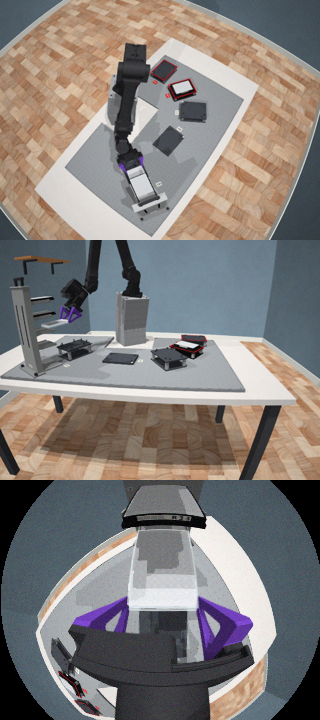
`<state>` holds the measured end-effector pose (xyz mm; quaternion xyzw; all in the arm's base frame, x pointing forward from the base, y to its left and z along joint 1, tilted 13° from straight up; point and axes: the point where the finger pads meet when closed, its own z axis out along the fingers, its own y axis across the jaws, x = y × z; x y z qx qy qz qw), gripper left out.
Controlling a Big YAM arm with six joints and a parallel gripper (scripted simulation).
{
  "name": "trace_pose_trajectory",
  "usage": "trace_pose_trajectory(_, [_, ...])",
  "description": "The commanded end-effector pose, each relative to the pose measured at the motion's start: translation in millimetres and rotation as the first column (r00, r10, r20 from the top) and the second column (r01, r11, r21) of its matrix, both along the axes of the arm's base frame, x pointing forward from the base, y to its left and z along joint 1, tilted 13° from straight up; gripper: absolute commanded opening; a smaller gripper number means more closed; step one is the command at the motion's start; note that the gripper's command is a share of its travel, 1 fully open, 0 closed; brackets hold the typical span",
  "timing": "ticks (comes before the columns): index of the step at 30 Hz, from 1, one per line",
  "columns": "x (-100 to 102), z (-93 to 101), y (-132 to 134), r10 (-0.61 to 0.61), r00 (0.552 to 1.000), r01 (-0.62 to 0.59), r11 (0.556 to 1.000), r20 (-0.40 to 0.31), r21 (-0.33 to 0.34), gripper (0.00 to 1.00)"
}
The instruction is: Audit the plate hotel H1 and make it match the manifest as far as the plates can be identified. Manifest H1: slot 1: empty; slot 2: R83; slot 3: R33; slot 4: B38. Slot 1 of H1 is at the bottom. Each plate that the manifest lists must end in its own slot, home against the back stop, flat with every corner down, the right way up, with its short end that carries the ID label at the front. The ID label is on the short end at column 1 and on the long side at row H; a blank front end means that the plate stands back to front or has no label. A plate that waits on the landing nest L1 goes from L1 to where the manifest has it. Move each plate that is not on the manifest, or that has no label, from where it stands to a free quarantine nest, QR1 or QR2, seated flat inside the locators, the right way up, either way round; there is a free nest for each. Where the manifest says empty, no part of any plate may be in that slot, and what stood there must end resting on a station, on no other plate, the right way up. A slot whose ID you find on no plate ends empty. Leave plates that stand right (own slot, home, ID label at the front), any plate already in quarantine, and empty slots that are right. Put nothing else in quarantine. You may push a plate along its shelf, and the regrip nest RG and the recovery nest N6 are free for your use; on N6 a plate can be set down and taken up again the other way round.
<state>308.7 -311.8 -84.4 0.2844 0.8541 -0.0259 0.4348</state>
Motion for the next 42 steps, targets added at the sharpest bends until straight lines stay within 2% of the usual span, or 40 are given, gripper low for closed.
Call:
trace_pose_trajectory(1, [6.8,0.7,-9.9,-0.011,1.0,0.011,1.0,0.008,-0.001,0.86])
trace_pose_trajectory(4, [13.3,6.1,-10.3,0.0,1.0,0.0,1.0,0.017,-0.013,0.86])
trace_pose_trajectory(9, [7.4,-0.3,-14.5,-0.019,1.0,0.019,1.0,0.008,-0.001,0.86])
trace_pose_trajectory(13, [17.1,6.1,-13.6,-0.002,1.0,0.003,1.0,0.019,-0.015,0.86])
trace_pose_trajectory(17, [15.7,0.0,-14.6,-0.009,1.0,0.009,1.0,0.01,-0.004,0.86])
trace_pose_trajectory(21, [21.8,3.3,-14.9,-0.001,1.0,0.001,1.0,0.016,-0.012,0.86])
trace_pose_trajectory(25, [16.5,1.9,-20.9,-0.018,1.0,0.018,1.0,0.013,-0.01,0.86])
trace_pose_trajectory(31, [26.4,2.3,-17.5,-0.001,1.0,0.001,1.0,0.016,-0.011,0.86])
trace_pose_trajectory(35, [24.9,-2.1,-19.9,-0.01,1.0,0.01,1.0,0.01,-0.003,0.86])
trace_pose_trajectory(38, [31.0,3.3,-20.3,-0.001,1.0,0.001,1.0,0.018,-0.013,0.86])
trace_pose_trajectory(41, [31.5,2.6,-20.6,-0.001,1.0,0.001,1.0,0.018,-0.013,0.86])
trace_pose_trajectory(42, [25.4,0.0,-25.8,-0.017,1.0,0.017,1.0,0.013,-0.01,0.86])
